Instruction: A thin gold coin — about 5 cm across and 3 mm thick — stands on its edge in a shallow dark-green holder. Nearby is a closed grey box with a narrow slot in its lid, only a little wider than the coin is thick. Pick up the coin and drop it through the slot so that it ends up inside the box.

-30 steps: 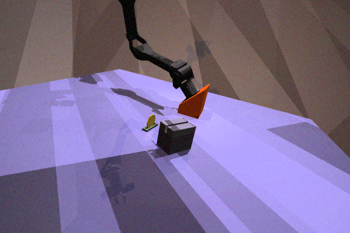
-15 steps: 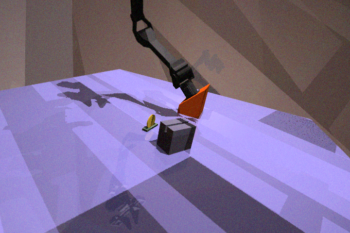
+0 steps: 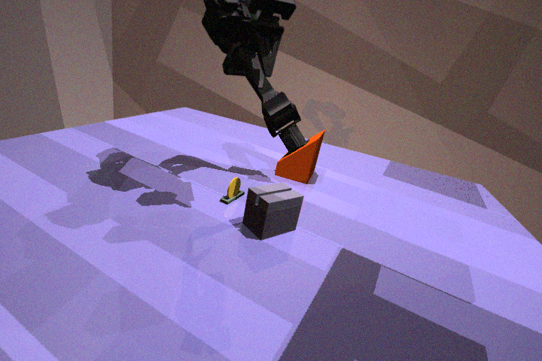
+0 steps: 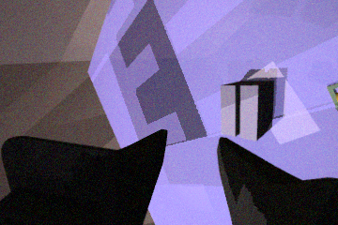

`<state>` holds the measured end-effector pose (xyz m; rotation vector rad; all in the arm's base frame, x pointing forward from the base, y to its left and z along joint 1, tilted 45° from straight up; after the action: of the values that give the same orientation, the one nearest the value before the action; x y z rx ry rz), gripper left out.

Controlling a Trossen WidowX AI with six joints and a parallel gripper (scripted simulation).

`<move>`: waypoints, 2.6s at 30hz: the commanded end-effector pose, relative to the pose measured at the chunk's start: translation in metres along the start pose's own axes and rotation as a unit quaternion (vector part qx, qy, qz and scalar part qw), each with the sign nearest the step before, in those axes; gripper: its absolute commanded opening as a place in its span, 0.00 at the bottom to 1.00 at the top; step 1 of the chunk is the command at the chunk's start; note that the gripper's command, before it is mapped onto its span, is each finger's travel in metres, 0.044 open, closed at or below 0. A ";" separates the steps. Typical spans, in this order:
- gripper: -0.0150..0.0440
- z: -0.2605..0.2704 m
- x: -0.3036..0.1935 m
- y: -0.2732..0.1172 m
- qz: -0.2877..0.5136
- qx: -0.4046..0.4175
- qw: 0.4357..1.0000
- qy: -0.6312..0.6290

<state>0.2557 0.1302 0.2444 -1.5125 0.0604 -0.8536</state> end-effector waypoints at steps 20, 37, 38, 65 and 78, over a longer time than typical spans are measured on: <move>0.53 -0.087 -0.007 0.089 0.086 -0.336 0.886 -0.309; 0.53 -0.115 -0.004 0.123 0.085 -0.337 0.885 -0.309; 0.53 -0.116 -0.003 0.125 0.085 -0.337 0.885 -0.309; 0.53 -0.143 0.000 0.158 0.084 -0.337 0.885 -0.309; 0.25 -0.148 0.000 0.162 0.084 -0.338 0.885 -0.309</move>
<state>0.2512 -0.0197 0.0862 -2.3358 0.0159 -0.1715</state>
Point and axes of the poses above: the point midway between the two fingers, 35 mm back from their tips, its own y axis out along the fingers, its own z axis across the jaws, x = y × z, the point moved 7 cm from there along -y, back along the fingers, and after that the axes turned 1 degree about -y, right-handed, at the moved point
